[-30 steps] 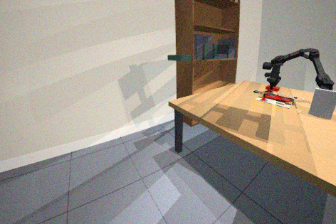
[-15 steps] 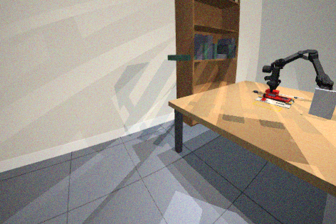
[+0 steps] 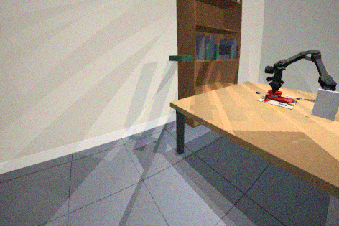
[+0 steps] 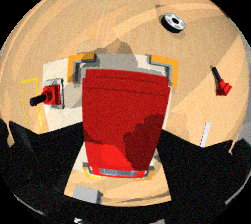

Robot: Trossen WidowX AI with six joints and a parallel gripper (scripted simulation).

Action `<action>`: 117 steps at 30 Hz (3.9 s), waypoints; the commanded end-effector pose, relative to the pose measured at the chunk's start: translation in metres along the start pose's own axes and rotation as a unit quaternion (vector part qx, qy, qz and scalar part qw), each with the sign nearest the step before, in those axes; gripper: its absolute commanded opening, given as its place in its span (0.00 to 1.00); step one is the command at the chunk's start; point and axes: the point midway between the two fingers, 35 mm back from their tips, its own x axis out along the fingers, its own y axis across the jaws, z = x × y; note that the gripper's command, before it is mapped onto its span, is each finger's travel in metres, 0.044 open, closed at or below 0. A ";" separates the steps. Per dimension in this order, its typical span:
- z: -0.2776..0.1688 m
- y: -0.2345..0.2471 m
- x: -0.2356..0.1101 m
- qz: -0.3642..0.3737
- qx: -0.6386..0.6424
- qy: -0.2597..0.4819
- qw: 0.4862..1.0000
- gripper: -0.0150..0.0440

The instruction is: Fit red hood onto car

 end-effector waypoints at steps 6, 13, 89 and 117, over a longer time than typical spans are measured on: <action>0.000 -0.001 0.001 -0.002 -0.003 0.000 1.000 0.25; 0.000 -0.001 0.003 -0.002 -0.003 0.000 1.000 0.25; -0.001 -0.001 0.006 -0.003 -0.004 -0.006 1.000 0.25; -0.001 -0.001 0.013 -0.003 -0.004 -0.006 1.000 0.25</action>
